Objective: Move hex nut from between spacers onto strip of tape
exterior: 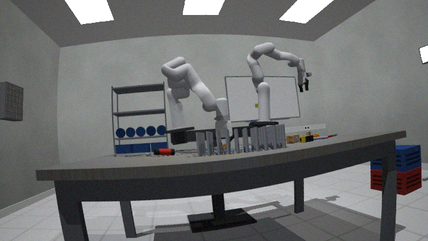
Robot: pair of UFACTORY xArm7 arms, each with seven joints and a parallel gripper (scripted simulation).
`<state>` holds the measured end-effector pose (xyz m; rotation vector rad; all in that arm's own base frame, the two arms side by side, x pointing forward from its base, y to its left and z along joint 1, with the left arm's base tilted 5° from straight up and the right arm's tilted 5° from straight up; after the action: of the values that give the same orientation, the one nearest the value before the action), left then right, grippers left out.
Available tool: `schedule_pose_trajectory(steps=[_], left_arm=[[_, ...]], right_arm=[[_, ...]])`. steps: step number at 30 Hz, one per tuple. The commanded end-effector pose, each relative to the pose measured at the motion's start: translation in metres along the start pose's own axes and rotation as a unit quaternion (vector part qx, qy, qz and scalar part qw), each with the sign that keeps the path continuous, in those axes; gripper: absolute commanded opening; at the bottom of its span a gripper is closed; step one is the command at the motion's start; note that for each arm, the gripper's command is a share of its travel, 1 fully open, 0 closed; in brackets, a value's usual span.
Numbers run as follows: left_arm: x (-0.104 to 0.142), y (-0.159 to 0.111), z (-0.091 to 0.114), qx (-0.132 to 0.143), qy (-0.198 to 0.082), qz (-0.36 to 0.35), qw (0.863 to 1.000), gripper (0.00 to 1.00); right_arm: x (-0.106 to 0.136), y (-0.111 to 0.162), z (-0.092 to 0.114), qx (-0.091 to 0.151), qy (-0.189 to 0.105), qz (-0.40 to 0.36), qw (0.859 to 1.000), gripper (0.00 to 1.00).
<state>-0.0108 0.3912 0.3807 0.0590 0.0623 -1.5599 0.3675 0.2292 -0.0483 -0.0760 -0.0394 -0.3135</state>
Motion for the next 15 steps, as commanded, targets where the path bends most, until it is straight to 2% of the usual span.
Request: schedule_pose_trajectory(steps=[1,15], left_arm=[[-0.0006,-0.0001,0.0018,0.0,0.002,0.0,1.0,1.0],[-0.0006,-0.0001,0.0018,0.0,0.002,0.0,1.0,1.0]], right_arm=[[0.0004,0.0014,0.0015,0.002,-0.001,0.0,1.0,0.0],[-0.0079,0.0012,0.0015,0.002,-0.001,0.0,1.0,0.0]])
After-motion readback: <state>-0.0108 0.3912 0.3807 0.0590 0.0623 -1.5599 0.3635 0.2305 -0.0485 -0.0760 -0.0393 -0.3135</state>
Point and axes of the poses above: on each arm, the point where the finger pads meet when closed, its own z axis back along the fingers, its own y axis across the jaws, x = y × z, the point moved 10 cm from there along z, back along the fingers, and after that the axes turned 1 degree about -z, right-handed, at the moved point
